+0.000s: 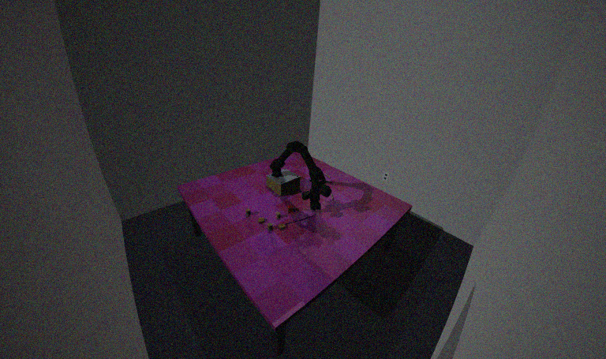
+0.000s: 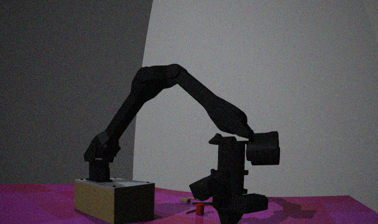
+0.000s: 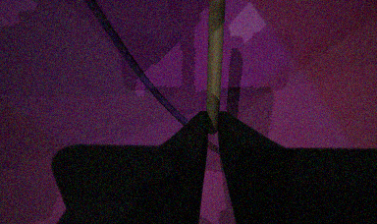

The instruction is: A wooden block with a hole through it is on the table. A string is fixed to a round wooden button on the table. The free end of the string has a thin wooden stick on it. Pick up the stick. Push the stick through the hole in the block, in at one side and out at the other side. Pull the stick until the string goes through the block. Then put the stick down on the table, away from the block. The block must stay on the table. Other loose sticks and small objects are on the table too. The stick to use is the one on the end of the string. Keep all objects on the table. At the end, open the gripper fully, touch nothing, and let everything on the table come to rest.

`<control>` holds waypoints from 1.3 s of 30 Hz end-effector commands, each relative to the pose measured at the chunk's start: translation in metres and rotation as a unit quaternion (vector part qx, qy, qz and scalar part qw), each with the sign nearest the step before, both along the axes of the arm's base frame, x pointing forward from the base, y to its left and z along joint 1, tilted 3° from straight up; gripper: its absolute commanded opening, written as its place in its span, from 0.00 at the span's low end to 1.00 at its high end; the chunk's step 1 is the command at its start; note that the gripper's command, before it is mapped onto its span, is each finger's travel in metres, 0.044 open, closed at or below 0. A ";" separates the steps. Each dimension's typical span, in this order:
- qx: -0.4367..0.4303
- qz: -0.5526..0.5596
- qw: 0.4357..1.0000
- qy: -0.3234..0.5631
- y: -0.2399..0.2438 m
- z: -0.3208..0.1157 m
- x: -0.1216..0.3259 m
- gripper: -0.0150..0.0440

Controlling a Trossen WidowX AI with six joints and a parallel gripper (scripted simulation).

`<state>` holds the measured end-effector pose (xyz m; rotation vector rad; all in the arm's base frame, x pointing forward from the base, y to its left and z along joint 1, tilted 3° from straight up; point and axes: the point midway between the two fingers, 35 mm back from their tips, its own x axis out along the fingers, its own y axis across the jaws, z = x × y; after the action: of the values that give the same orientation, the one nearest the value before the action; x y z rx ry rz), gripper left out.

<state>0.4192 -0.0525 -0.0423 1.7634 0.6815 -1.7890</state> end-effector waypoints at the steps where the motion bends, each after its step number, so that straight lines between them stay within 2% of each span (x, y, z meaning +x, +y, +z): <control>1: 0.000 -0.002 1.000 -0.004 0.001 0.000 -0.003 0.25; 17: 0.000 -0.002 1.000 -0.003 0.004 -0.011 -0.017 0.25; 39: -0.001 -0.002 1.000 -0.002 -0.015 -0.010 -0.037 0.25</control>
<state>0.3845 -0.0644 -0.0553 1.7644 0.6793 -1.7969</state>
